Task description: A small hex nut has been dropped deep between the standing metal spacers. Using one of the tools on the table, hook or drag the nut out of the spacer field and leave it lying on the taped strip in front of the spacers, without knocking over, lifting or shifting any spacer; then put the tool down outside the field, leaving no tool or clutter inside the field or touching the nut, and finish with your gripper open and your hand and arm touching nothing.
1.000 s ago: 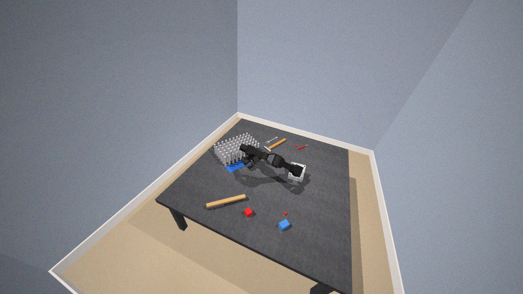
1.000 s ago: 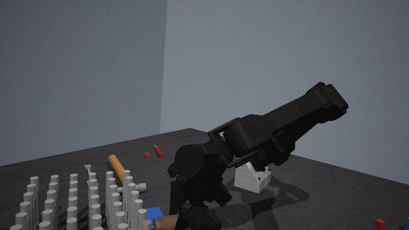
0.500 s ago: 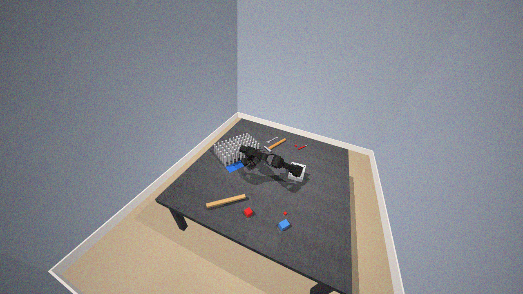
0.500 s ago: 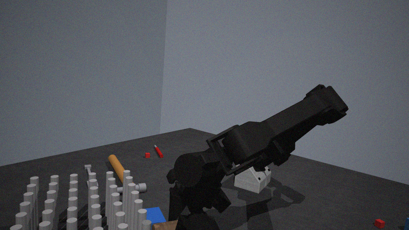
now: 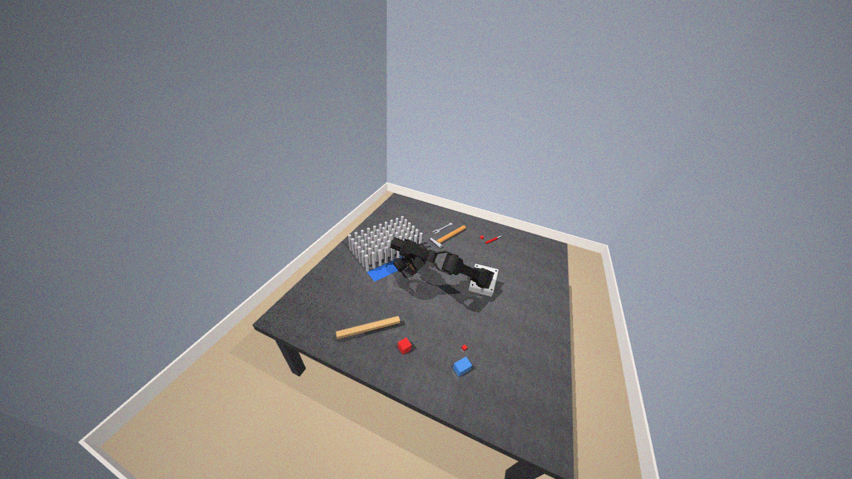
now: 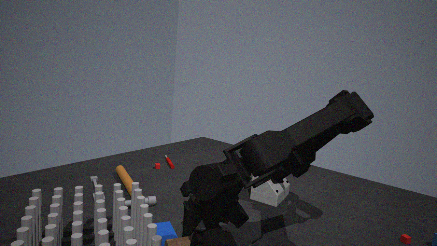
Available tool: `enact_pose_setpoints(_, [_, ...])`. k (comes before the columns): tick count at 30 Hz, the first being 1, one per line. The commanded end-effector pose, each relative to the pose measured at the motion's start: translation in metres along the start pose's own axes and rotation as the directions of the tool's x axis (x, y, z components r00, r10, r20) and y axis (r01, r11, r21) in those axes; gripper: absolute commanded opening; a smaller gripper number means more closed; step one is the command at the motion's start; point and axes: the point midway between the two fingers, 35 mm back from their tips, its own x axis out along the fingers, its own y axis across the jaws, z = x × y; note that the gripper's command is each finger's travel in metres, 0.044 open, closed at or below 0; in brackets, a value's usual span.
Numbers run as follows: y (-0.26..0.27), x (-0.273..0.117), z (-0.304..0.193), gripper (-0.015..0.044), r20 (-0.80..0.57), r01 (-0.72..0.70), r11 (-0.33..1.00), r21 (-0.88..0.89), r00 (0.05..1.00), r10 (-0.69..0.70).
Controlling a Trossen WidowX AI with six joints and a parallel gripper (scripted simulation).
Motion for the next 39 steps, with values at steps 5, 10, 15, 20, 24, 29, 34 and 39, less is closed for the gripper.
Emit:
enact_pose_setpoints(5, [-0.001, -0.003, 0.004, 0.0000, -0.005, 0.002, 1.000, 0.002, 1.000, -0.002])
enact_pose_setpoints(10, [-0.001, -0.004, 0.007, 0.0000, -0.005, 0.002, 1.000, 0.003, 1.000, -0.002])
enact_pose_setpoints(15, [-0.001, -0.005, 0.010, 0.0000, -0.004, 0.002, 1.000, 0.003, 1.000, -0.002])
enact_pose_setpoints(20, [-0.001, -0.006, 0.012, 0.0000, -0.004, 0.002, 1.000, 0.003, 1.000, -0.002])
enact_pose_setpoints(24, [-0.001, -0.006, 0.015, 0.0000, -0.004, 0.002, 1.000, 0.003, 1.000, -0.002])
enact_pose_setpoints(29, [-0.001, -0.007, 0.018, 0.0000, -0.003, 0.002, 1.000, 0.003, 1.000, -0.002])
enact_pose_setpoints(34, [-0.001, -0.008, 0.021, 0.0000, -0.003, 0.002, 1.000, 0.003, 1.000, -0.002])
enact_pose_setpoints(39, [-0.001, -0.009, 0.024, 0.0000, -0.003, 0.001, 1.000, 0.004, 1.000, -0.001])
